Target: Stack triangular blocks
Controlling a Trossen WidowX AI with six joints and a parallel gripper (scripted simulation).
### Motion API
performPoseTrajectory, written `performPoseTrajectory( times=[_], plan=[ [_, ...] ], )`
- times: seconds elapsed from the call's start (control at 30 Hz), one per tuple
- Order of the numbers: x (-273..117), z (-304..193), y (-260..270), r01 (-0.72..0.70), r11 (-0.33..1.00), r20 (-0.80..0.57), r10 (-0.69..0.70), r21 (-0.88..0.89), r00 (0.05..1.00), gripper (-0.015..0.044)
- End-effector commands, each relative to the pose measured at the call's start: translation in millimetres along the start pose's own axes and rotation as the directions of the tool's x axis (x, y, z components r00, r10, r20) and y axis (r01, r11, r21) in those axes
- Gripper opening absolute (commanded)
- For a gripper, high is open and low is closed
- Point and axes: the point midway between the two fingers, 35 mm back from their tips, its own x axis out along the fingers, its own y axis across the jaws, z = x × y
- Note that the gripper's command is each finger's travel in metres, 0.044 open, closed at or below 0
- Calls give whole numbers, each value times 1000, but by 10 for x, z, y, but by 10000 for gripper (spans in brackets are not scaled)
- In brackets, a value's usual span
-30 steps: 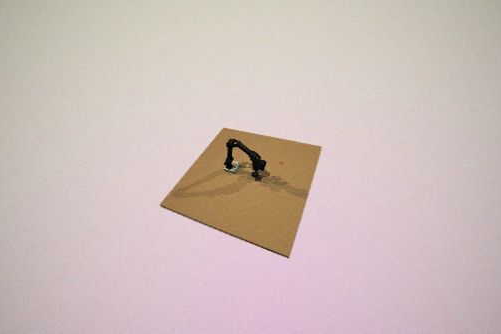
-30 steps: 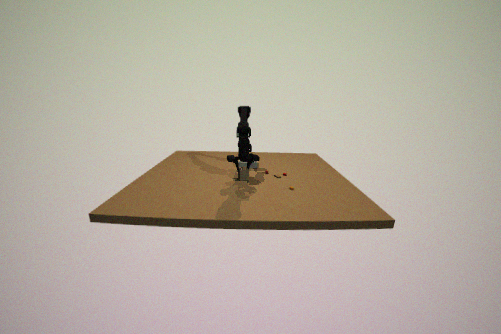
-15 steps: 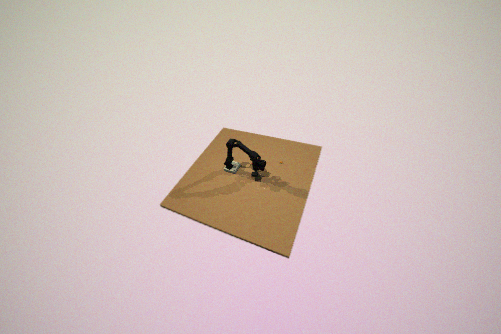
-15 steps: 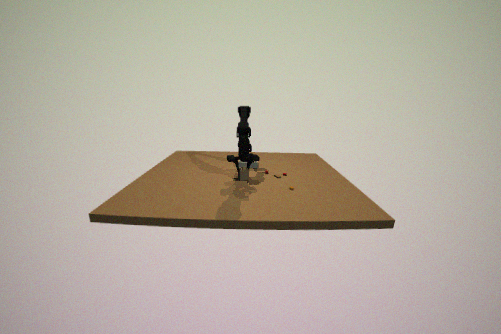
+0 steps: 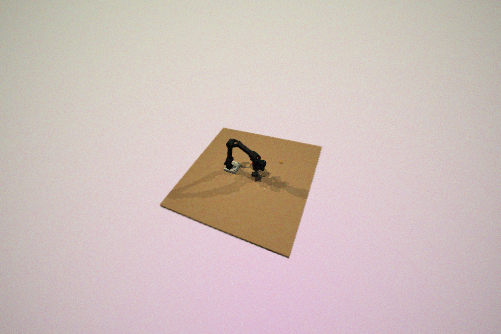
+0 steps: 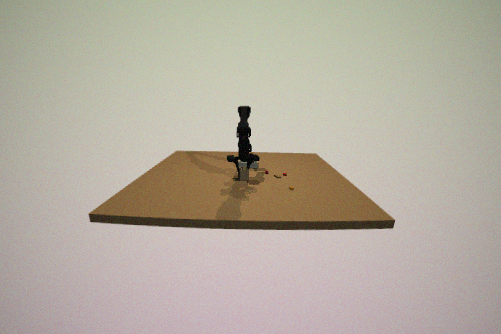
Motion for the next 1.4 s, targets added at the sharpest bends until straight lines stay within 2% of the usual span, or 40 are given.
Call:
performPoseTrajectory(
  times=[0.0,0.3,0.6,0.9,1.37],
  plan=[
    [0,0,0,0,1000,0,0,0,1000,210],
    [0,0,0,0,1000,0,0,0,1000,440],
    [-25,5,-1,0,1000,0,0,0,1000,440],
    [-1080,6,-2,0,1000,0,0,0,1000,440],
    [-1036,17,-7,2,1000,9,-2,-4,1000,440]
  ],
)
